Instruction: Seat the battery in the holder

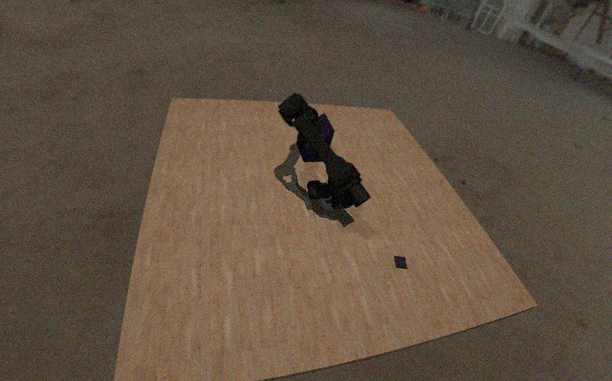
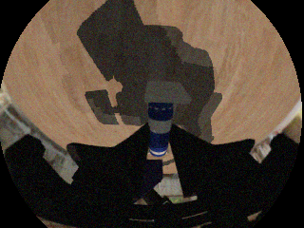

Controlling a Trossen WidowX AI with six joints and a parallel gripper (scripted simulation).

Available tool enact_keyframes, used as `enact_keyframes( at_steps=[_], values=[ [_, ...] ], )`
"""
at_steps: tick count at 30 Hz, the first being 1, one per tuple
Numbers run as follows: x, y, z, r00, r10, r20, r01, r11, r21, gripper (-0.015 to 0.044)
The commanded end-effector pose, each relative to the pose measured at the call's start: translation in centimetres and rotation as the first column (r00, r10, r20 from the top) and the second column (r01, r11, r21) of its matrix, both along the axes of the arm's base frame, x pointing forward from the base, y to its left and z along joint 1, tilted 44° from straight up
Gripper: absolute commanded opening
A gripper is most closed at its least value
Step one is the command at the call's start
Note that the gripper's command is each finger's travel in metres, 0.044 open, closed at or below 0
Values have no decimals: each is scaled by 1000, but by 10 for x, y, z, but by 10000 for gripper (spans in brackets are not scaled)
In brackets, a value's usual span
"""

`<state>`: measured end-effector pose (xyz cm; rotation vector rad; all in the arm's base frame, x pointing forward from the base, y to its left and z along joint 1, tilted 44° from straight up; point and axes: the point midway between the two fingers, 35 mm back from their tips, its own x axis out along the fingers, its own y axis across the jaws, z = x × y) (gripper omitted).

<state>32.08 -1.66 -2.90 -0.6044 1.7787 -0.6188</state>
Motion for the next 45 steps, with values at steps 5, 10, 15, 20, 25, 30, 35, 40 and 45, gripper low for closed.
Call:
enact_keyframes(
  at_steps=[5,10,15,20,25,30,35,40,45],
  values=[
    [3,-1,-3,999,32,43,-32,999,7,85],
    [3,-1,-3,997,47,57,-48,999,11,85],
    [2,-2,-4,996,61,72,-63,998,14,85],
    [1,-2,-4,993,75,87,-77,997,16,85],
    [0,-3,-4,991,89,103,-91,996,18,85],
    [-1,-4,-4,988,102,118,-105,994,20,85],
    [-2,-5,-4,985,115,133,-118,993,22,85],
    [-3,-6,-4,981,127,148,-132,991,23,85],
    [-4,-6,-4,977,139,163,-145,989,25,85]
  ],
)
